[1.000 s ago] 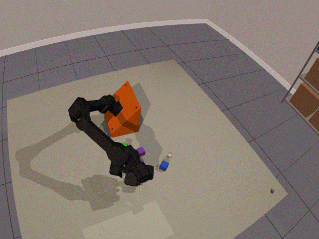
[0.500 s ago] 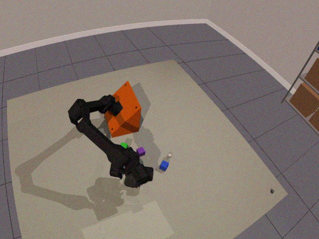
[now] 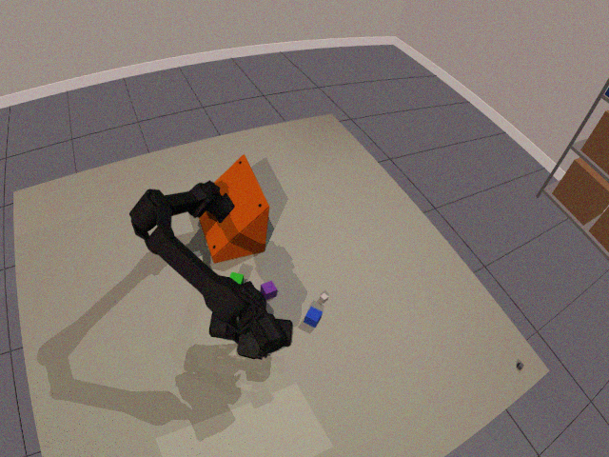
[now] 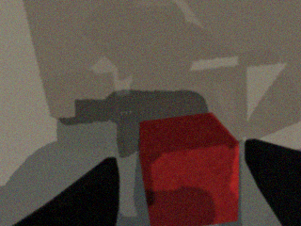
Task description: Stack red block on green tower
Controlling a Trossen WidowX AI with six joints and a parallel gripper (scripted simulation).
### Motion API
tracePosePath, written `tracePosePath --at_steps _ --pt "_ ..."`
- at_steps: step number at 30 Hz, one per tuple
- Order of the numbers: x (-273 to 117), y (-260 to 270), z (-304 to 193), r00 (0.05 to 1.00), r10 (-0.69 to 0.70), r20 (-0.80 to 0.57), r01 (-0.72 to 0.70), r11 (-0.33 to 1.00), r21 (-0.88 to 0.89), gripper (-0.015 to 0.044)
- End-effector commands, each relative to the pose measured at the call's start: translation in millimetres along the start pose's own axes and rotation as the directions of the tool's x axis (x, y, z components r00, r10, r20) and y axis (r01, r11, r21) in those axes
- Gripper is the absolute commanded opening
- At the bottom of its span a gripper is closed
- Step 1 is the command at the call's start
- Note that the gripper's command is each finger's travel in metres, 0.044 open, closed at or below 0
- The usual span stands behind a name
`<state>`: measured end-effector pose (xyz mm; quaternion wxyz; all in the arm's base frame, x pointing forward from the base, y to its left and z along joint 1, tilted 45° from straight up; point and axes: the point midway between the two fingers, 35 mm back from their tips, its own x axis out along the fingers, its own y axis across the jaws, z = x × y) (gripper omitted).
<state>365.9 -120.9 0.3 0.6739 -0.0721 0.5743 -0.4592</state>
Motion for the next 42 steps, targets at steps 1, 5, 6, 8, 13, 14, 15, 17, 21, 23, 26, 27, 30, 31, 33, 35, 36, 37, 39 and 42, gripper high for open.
tracePosePath --at_steps 1,5,6,8,13,14,15,17,21,23,26,27,30,31,33,35,36,37,39,42 --pt "0 0 0 1.0 0.001 0.0 -0.001 1.0 0.0 0.0177" --pt "0 0 0 1.0 0.001 0.0 -0.001 1.0 0.0 0.0112" --pt "0 0 0 1.0 0.001 0.0 -0.001 1.0 0.0 0.0105" --pt "0 0 0 1.0 0.001 0.0 -0.001 1.0 0.0 0.0092" --pt "-7 0 0 1.0 0.001 0.001 -0.001 1.0 -0.001 0.0" --pt "-10 0 0 1.0 0.0 0.001 0.0 1.0 -0.002 0.0" --pt "-15 0 0 1.0 0.0 0.001 0.0 1.0 -0.002 0.0" --pt "-24 1 0 1.0 0.0 0.002 0.0 1.0 -0.004 0.0" --pt "-41 1 0 1.0 0.0 0.002 0.0 1.0 -0.005 0.0" --pt "-49 1 0 1.0 0.0 0.002 0.0 1.0 -0.005 0.0" --pt "-63 1 0 1.0 0.0 0.002 0.0 1.0 -0.005 0.0" --pt "-67 1 0 1.0 0.0 0.002 0.0 1.0 -0.005 0.0" --pt "-80 1 0 1.0 0.001 0.001 -0.001 1.0 -0.005 0.0" --pt "-85 1 0 1.0 0.001 0.001 -0.001 1.0 -0.005 0.0" --pt "-94 1 0 1.0 0.001 0.001 -0.001 1.0 -0.005 0.0" --pt "-103 1 0 1.0 0.002 0.001 -0.002 1.0 -0.005 0.0" --pt "-107 1 0 1.0 0.002 0.001 -0.002 1.0 -0.005 0.0" --pt "-112 1 0 1.0 0.002 0.0 -0.002 1.0 -0.005 0.0" --pt "-117 1 -1 1.0 0.002 0.0 -0.002 1.0 -0.006 0.0" --pt "-118 1 -1 1.0 0.002 0.0 -0.002 1.0 -0.006 0.0"
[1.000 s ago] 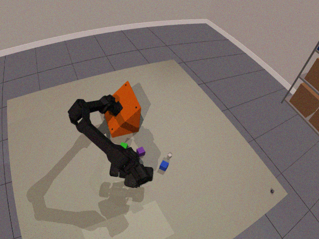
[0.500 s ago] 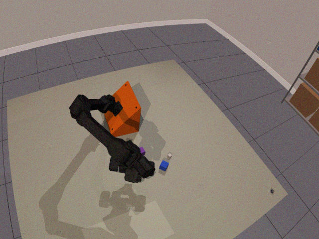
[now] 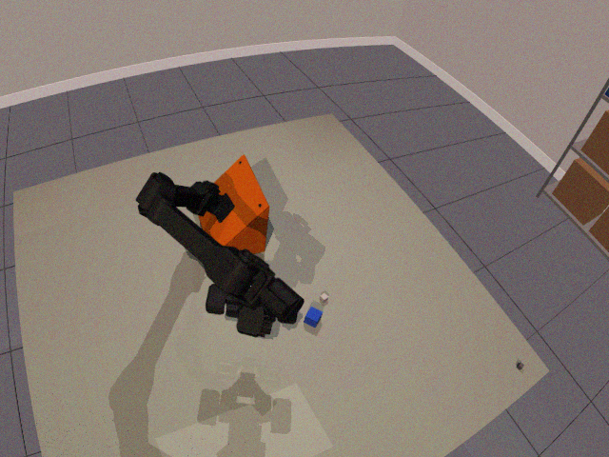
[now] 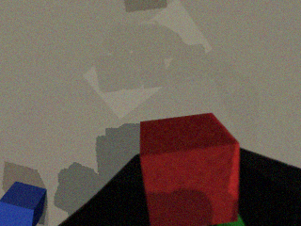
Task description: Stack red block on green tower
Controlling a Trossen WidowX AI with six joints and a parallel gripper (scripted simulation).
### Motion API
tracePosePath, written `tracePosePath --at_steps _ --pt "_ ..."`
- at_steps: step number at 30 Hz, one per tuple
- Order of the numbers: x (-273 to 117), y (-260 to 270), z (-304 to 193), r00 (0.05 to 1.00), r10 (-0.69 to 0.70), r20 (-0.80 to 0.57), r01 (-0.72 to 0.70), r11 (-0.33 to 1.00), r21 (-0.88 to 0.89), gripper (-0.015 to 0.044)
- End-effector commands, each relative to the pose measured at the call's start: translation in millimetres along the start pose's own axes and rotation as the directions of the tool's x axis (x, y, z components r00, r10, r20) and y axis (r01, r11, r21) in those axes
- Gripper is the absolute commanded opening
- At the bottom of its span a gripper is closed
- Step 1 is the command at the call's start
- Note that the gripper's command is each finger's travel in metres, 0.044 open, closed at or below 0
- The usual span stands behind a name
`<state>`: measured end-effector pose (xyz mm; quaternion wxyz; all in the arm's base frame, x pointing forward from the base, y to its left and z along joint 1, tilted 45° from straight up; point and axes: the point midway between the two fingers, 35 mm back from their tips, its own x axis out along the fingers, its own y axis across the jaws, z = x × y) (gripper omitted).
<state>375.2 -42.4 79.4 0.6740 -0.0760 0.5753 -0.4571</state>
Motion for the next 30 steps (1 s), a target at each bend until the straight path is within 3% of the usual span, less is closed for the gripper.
tracePosePath --at_steps 1,10,30 --pt "-6 1 -1 1.0 0.003 -0.002 -0.003 1.0 0.003 0.0" --pt "-8 -1 -8 1.0 0.005 -0.003 -0.005 1.0 0.002 0.0" --pt "-15 -23 -83 1.0 0.01 -0.009 -0.01 1.0 -0.004 0.0"
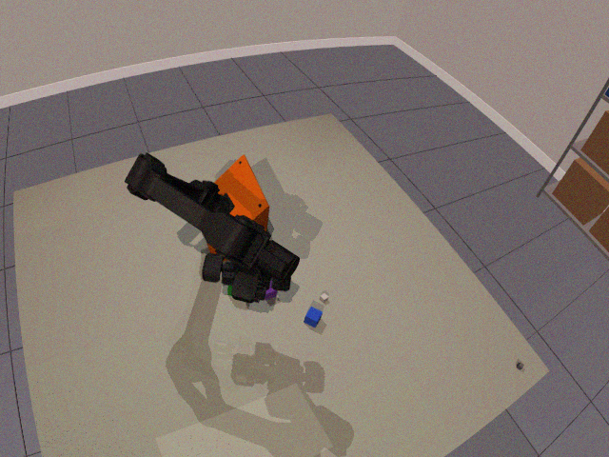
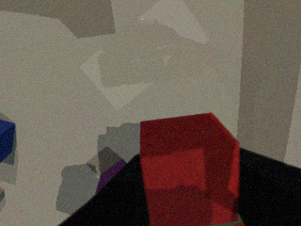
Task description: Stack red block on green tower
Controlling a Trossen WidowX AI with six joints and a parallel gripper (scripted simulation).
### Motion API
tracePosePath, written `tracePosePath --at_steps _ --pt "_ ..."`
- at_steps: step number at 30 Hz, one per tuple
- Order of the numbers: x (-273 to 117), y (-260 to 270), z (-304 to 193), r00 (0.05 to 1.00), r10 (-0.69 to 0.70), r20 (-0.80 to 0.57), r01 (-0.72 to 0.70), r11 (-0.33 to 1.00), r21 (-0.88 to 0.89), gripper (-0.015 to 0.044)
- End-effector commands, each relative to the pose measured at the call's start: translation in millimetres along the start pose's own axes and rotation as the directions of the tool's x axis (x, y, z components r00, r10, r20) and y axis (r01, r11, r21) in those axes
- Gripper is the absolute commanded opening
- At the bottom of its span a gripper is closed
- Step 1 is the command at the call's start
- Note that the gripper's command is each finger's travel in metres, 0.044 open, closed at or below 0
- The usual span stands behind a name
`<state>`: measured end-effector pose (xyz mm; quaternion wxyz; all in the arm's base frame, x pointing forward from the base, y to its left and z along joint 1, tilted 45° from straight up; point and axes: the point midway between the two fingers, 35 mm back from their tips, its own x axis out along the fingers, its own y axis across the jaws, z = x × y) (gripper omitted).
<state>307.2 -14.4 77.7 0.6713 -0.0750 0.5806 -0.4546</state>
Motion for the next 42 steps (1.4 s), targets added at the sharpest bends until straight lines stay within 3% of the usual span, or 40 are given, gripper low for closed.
tracePosePath --at_steps 1,18,42 --pt "-2 -5 -17 1.0 0.007 0.002 -0.007 1.0 0.003 0.0" --pt "8 -33 -79 1.0 -0.001 0.002 0.001 1.0 0.003 0.0" --pt "62 -35 -82 1.0 -0.003 0.003 0.003 1.0 0.004 0.0"
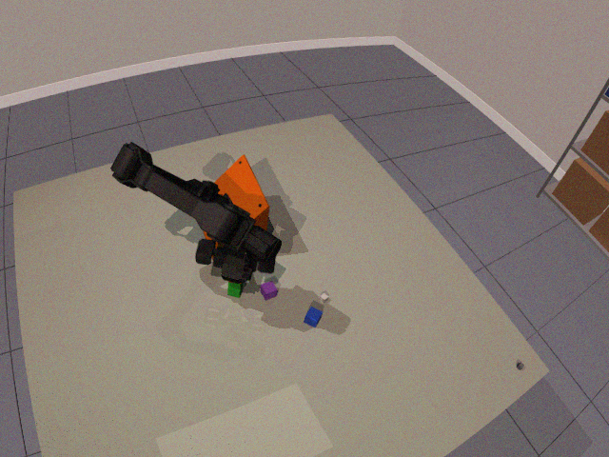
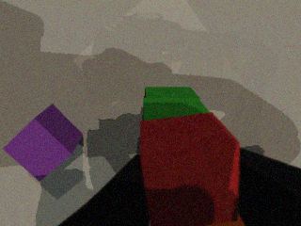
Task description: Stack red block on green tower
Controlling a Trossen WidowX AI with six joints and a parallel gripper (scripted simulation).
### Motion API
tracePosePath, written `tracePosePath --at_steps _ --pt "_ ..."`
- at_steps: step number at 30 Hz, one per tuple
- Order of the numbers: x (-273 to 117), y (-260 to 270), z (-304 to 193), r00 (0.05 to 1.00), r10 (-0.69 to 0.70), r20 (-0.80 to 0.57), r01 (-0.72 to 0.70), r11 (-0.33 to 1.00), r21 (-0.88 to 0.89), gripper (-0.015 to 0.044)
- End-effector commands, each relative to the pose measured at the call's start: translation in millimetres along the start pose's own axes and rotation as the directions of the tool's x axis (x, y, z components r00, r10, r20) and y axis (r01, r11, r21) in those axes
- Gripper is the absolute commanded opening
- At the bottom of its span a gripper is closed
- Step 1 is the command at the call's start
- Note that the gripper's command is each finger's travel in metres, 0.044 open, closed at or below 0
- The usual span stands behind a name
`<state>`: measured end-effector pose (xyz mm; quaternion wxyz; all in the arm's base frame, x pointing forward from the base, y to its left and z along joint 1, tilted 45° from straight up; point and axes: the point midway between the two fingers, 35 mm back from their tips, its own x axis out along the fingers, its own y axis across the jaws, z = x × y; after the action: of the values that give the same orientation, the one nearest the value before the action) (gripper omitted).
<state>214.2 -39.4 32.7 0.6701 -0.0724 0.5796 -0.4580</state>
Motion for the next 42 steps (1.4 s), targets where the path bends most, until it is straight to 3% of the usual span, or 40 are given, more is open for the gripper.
tracePosePath --at_steps 1,29,42 --pt "4.1 0.2 0.4 1.0 0.0 0.006 0.0 1.0 -0.005 0.0" --pt "0.6 0.5 0.4 1.0 0.0 0.006 0.0 1.0 -0.005 0.0" --pt "4.4 0.0 -0.2 1.0 0.0 0.002 0.0 1.0 -0.003 0.0341"
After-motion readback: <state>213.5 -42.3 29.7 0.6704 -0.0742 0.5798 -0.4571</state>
